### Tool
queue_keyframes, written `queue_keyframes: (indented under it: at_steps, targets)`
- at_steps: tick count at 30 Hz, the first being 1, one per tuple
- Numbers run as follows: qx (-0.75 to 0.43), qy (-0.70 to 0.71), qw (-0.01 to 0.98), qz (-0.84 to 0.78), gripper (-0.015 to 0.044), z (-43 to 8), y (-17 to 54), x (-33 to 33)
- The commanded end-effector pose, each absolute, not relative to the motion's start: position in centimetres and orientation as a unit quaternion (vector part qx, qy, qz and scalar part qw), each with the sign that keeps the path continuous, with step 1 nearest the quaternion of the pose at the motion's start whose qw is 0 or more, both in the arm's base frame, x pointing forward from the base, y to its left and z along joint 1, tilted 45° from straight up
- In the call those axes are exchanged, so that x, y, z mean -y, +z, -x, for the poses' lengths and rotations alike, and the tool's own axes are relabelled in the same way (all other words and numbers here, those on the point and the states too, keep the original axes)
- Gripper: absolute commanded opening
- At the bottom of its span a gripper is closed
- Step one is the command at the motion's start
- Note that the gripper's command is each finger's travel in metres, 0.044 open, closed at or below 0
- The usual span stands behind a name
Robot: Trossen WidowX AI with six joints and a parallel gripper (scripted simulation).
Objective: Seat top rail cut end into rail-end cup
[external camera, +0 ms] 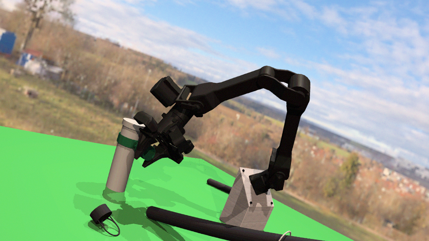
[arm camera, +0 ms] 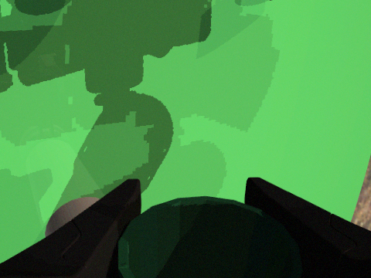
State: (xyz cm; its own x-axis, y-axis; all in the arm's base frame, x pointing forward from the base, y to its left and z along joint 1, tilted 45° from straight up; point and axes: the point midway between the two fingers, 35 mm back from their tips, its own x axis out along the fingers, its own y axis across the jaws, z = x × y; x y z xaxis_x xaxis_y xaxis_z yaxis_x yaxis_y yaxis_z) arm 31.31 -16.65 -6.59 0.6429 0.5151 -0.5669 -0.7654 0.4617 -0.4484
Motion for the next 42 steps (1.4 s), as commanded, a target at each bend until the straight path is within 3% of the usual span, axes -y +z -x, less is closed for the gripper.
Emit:
queue_keyframes:
  at_steps: [1, 15, 32, 42]
  targets:
    - [-0.172, 0.384, 0.835, 0.353, 0.0000, -31.1, -6.7, 16.7]
    - [-0.173, 0.386, 0.834, 0.354, 0.0000, -31.2, -6.6, 16.6]
    - [-0.174, 0.385, 0.835, 0.353, 0.0440, -31.0, -4.5, 16.7]
    - [-0.175, 0.383, 0.836, 0.351, 0.0440, -30.5, -1.0, 16.5]
